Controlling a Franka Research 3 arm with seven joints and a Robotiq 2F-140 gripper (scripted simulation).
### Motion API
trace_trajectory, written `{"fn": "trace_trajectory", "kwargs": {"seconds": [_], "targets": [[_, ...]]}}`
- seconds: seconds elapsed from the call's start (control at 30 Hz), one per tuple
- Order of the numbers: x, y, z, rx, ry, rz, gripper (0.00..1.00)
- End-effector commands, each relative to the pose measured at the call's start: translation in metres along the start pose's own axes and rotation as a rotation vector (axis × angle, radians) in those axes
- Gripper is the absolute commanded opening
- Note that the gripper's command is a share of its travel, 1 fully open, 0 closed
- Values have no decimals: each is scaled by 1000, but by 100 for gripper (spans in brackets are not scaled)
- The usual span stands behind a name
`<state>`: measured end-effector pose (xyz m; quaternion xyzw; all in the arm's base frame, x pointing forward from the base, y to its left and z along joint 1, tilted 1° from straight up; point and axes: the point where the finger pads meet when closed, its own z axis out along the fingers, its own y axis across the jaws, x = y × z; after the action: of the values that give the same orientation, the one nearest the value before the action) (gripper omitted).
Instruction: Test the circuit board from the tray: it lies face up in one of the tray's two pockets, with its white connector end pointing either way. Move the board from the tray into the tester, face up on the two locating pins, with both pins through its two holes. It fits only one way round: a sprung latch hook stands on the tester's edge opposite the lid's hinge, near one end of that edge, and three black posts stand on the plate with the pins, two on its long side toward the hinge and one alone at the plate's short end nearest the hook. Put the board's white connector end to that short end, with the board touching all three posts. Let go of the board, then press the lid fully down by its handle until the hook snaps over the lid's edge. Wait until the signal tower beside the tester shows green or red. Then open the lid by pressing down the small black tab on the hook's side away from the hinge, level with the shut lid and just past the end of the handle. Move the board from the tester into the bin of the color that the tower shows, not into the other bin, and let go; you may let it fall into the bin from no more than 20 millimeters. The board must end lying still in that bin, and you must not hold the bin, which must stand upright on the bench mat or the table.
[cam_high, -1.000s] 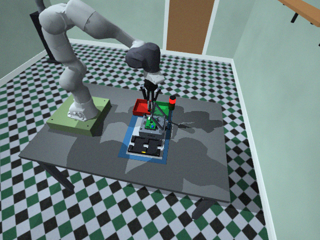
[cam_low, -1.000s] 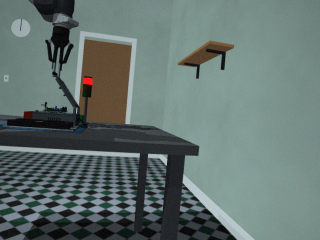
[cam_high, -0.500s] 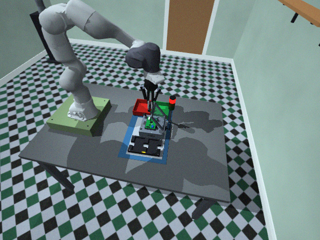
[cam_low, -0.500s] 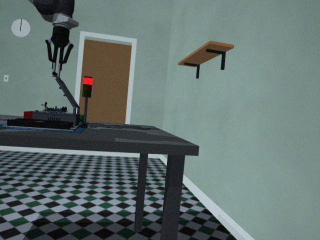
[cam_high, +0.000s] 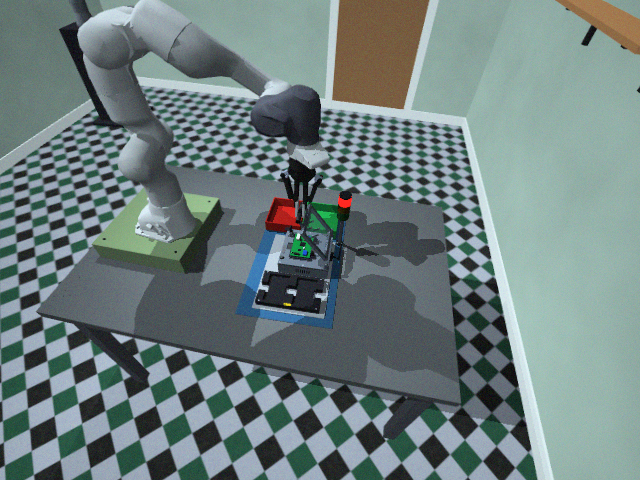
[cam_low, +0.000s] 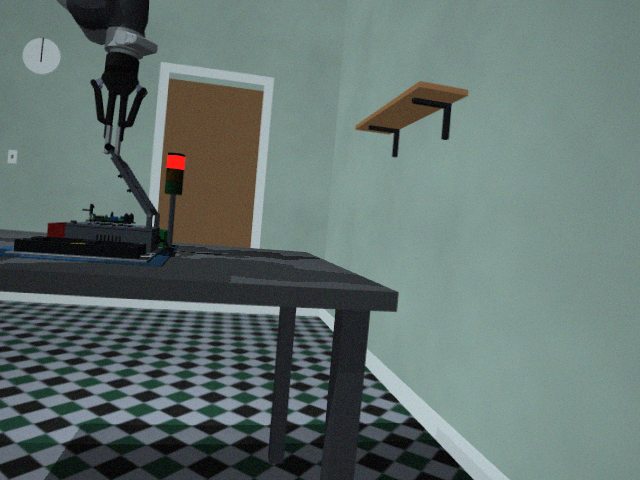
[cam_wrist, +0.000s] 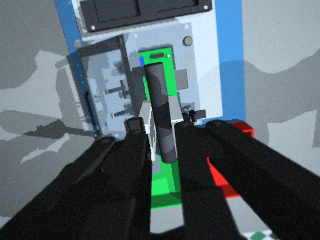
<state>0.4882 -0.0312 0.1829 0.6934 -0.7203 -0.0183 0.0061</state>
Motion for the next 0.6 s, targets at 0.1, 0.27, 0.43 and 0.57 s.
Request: {"fn": "trace_trajectory", "kwargs": {"seconds": [0.1, 0.27, 0.43, 0.57], "targets": [[1, -10, -8, 29, 0, -3, 16], [1, -10, -8, 29, 0, -3, 16], [1, -10, -8, 29, 0, -3, 16], [1, -10, -8, 29, 0, -3, 16]]}}
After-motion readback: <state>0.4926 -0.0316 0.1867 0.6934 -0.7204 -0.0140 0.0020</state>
